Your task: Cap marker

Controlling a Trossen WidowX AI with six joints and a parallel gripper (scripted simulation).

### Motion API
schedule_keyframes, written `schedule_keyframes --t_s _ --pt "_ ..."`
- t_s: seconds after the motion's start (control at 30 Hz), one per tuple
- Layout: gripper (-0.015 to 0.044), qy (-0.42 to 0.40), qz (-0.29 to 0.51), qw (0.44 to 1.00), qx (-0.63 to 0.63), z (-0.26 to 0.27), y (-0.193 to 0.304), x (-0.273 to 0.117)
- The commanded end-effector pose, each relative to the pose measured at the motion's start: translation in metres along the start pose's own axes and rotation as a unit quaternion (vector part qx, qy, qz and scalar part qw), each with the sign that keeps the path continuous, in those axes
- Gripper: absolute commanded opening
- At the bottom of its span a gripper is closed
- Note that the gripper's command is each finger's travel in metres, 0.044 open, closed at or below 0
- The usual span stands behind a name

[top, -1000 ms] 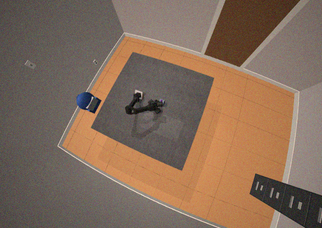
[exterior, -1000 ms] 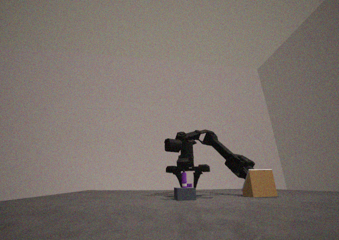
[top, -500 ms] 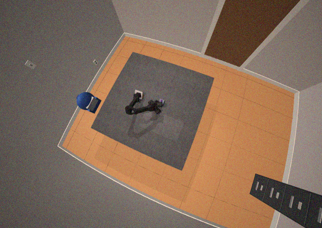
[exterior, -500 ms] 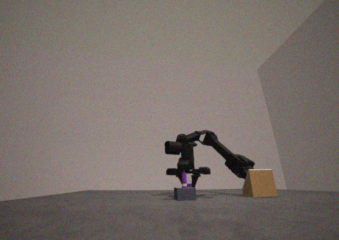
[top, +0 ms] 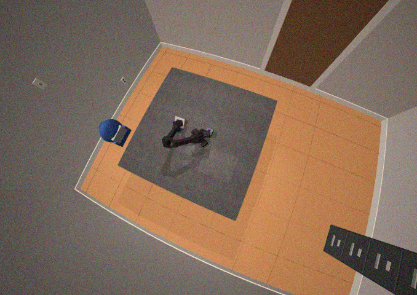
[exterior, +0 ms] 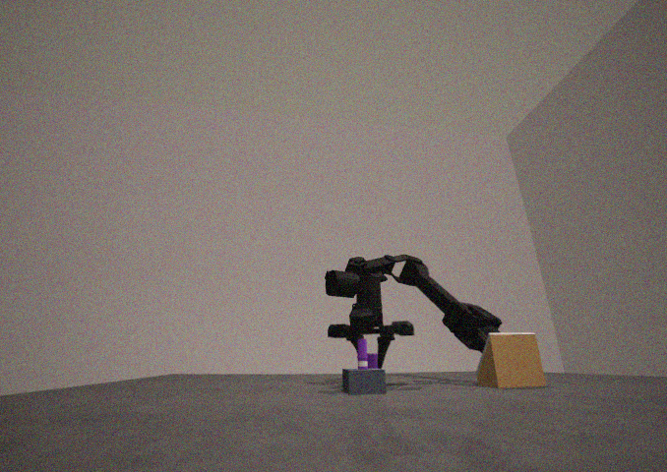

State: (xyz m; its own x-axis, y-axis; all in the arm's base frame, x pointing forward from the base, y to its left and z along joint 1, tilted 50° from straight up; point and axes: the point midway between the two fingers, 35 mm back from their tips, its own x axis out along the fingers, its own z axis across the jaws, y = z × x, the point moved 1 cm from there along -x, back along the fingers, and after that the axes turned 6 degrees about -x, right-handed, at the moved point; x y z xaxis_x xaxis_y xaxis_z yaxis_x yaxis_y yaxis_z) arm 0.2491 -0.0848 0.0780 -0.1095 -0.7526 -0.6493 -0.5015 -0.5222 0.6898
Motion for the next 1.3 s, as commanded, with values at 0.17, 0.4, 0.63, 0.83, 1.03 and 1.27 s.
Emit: schedule_keyframes --t_s 0.17,0.4,0.63,0.83,1.03,1.27 --pt "0.0 0.002 -0.004 1.0 0.003 -0.002 -0.002 -0.025" --pt "0.0 0.002 -0.003 1.0 0.004 -0.001 -0.001 -0.043" --pt "0.0 0.002 -0.004 1.0 0.003 -0.004 -0.01 -0.05" --pt "0.0 0.001 -0.006 1.0 0.004 -0.007 -0.026 -0.059" --pt "0.0 0.002 -0.008 1.0 0.007 -0.009 -0.042 -0.067" --pt "0.0 0.002 -0.009 1.0 0.008 -0.009 -0.061 -0.077"
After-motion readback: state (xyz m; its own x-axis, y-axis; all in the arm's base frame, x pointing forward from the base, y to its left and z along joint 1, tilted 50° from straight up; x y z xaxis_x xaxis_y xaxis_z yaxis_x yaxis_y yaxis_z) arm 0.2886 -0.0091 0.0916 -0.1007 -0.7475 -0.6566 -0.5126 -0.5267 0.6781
